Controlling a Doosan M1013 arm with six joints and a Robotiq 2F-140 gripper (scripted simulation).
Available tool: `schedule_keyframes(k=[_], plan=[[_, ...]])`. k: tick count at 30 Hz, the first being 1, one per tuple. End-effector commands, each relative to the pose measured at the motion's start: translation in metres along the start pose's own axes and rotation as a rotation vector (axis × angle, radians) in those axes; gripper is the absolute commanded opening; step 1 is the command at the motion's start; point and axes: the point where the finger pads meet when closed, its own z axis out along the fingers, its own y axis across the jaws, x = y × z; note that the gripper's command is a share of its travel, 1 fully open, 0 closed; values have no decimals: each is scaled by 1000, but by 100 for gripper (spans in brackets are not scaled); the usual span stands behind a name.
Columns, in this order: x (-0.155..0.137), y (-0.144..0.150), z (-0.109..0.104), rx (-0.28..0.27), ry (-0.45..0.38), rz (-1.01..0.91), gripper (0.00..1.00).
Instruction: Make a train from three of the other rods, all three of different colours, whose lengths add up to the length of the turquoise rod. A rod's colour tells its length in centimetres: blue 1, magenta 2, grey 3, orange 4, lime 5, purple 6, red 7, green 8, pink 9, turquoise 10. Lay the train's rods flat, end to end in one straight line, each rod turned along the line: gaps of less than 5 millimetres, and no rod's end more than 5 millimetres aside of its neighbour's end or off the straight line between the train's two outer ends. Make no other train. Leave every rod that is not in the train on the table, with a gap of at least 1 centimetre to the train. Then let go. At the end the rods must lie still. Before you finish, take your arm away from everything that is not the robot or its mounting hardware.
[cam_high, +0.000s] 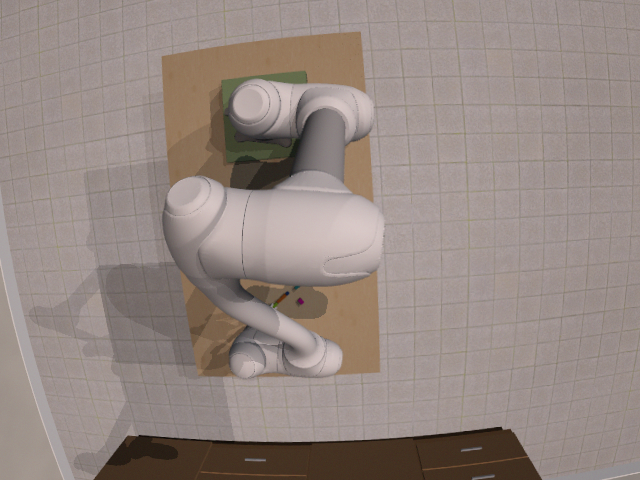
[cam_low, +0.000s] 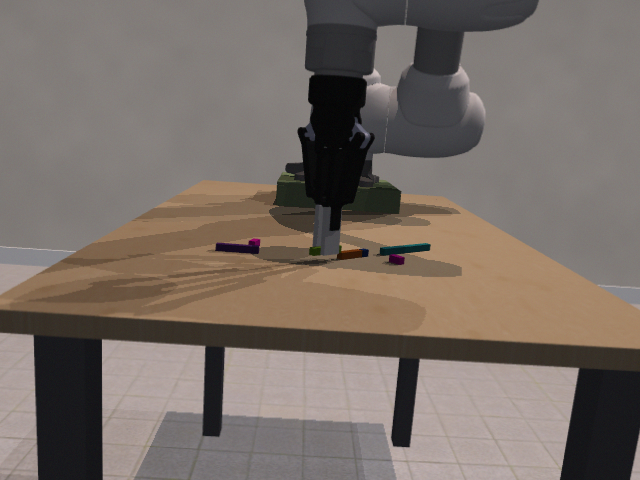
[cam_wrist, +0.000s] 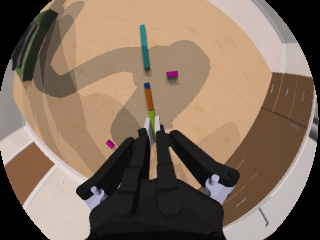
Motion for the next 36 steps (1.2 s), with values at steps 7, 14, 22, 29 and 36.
schedule_keyframes(k=[7,14,22,29,36], plan=[[0,0,8,0,0,0,3],[0,0,10,0,0,0,3],[0,0,10,0,0,0,3],[0,0,10,0,0,0,3],[0,0,10,0,0,0,3]])
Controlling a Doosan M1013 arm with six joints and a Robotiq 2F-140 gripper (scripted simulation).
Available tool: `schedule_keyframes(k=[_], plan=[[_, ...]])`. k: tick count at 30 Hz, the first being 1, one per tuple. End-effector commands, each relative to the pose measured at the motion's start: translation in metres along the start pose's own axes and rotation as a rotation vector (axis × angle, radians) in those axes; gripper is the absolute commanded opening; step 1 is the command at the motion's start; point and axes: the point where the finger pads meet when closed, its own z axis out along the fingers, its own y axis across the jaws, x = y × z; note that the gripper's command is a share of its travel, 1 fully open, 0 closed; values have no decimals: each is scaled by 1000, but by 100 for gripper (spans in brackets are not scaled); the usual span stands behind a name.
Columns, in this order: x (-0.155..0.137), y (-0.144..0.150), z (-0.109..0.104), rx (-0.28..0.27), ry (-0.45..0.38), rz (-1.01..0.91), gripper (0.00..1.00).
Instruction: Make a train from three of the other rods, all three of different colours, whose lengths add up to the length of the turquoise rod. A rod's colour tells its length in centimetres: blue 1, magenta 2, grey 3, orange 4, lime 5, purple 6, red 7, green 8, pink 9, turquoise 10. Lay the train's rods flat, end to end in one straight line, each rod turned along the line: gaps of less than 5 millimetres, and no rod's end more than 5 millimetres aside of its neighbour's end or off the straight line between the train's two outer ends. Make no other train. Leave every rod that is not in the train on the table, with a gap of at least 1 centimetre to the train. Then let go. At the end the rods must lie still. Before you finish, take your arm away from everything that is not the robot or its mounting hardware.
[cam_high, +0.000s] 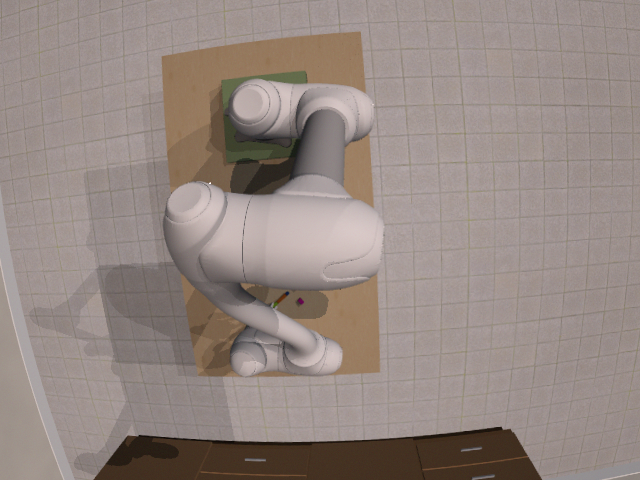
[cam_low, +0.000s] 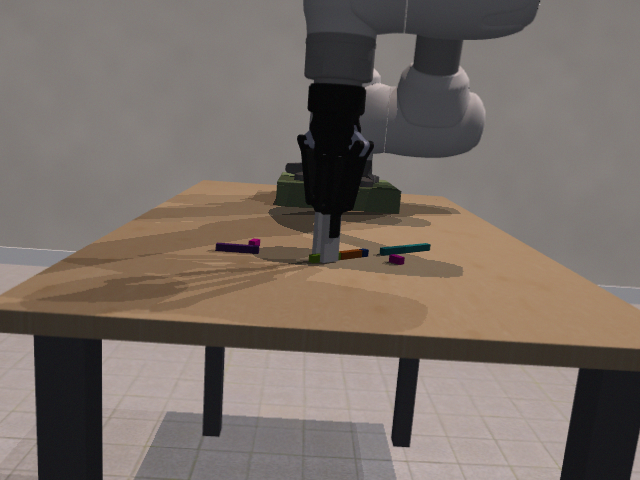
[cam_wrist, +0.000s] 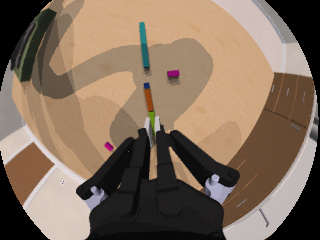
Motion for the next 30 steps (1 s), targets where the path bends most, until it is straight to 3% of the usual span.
schedule_keyframes(k=[1,15,30], plan=[[0,0,0,0,0,0,3],[0,0,0,0,0,0,3],[0,0,0,0,0,0,15]])
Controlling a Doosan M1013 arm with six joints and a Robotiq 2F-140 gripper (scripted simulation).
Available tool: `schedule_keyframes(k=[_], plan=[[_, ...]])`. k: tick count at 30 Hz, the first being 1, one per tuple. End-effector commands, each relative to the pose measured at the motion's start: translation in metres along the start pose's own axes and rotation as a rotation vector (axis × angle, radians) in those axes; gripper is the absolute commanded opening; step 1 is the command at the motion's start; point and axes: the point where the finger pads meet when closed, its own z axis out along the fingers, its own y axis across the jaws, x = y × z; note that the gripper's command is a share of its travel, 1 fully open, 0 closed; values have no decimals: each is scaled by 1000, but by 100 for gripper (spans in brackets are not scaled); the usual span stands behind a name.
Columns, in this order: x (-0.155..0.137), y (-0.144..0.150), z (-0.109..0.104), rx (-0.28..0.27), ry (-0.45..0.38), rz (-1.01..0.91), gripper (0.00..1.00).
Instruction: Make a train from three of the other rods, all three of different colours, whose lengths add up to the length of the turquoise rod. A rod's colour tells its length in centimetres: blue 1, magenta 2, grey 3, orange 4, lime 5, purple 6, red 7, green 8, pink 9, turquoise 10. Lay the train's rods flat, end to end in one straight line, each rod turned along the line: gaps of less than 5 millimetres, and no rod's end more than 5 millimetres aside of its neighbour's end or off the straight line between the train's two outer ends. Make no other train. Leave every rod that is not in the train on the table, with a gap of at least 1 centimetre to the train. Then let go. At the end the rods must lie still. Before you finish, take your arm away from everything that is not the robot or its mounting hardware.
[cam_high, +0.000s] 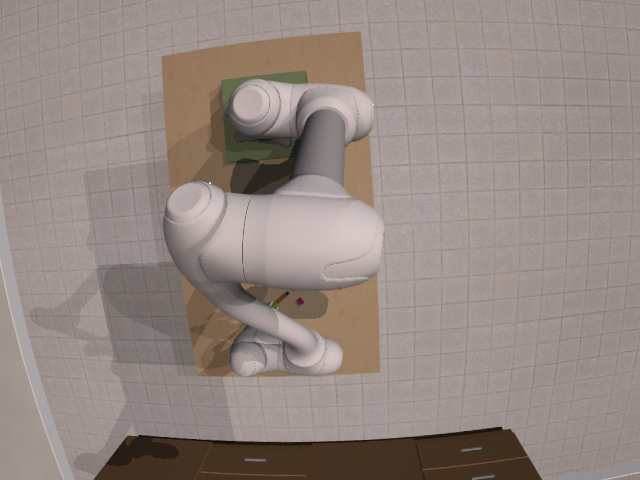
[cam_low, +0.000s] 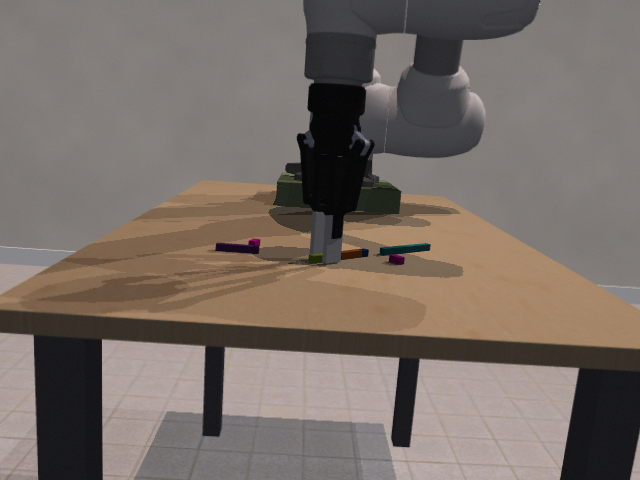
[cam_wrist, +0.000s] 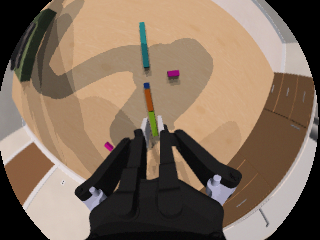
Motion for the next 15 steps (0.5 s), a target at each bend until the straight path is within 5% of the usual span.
schedule_keyframes(k=[1,15], plan=[[0,0,0,0,0,0,15],[0,0,-3,0,0,0,15]])
